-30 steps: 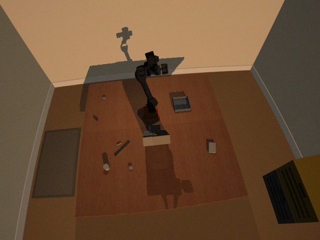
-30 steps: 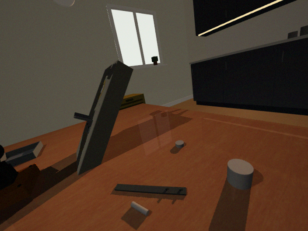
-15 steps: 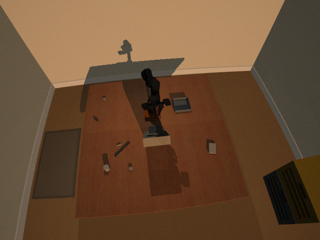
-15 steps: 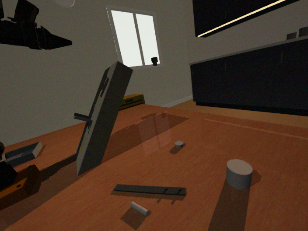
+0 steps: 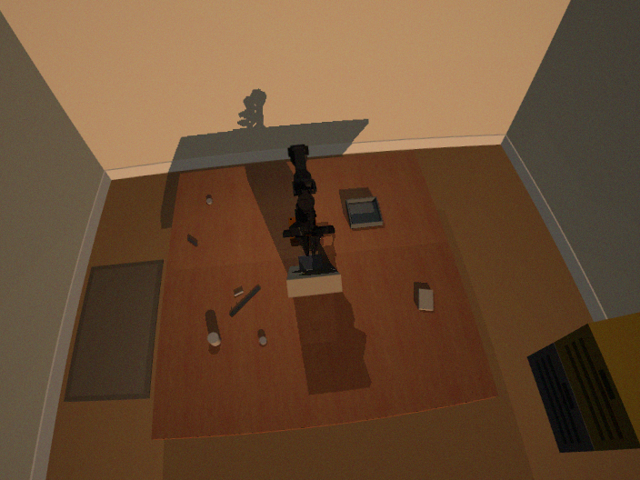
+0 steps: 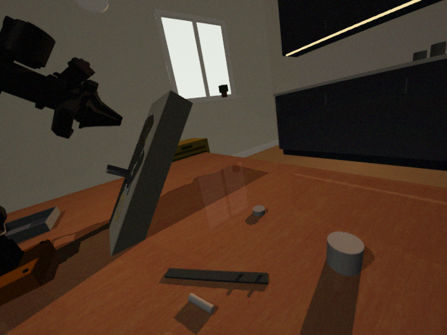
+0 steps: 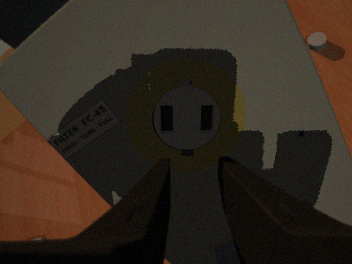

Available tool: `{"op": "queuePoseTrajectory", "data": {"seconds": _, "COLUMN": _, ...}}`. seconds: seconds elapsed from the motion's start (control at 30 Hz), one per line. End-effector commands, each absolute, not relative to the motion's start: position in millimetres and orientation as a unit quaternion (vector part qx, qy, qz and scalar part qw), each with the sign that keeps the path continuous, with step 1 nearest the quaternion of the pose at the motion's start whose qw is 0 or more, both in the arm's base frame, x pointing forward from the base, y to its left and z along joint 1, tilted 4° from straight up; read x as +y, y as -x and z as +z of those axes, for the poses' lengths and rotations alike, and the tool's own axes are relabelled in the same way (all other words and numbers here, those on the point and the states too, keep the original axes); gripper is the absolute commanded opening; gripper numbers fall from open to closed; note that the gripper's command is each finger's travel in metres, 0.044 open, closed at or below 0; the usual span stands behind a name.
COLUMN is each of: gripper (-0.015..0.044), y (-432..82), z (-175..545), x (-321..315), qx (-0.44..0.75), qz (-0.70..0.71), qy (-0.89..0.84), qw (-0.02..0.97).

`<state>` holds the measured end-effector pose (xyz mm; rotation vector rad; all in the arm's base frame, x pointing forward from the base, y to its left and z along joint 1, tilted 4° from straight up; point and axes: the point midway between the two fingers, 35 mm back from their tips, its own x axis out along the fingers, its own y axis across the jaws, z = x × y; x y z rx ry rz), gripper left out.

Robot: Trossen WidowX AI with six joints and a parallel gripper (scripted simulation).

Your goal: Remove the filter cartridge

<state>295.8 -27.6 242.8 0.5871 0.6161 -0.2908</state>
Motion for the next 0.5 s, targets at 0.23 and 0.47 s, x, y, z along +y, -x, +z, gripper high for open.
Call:
{"op": "queuePoseTrajectory", "data": {"seconds": 0.23, "gripper": 0.0104, "y": -305.4, "z": 234.3, "x": -28.1, "qx": 0.301, "qz": -0.141, "qy": -0.288, "qw": 0.898}}
{"op": "queuePoseTrajectory", "data": {"seconds": 0.47, "gripper": 0.0104, "y": -314.6, "z": 227.7, "x": -29.0, "qx": 0.3, "qz": -0.141, "qy": -0.288, "qw": 0.898}}
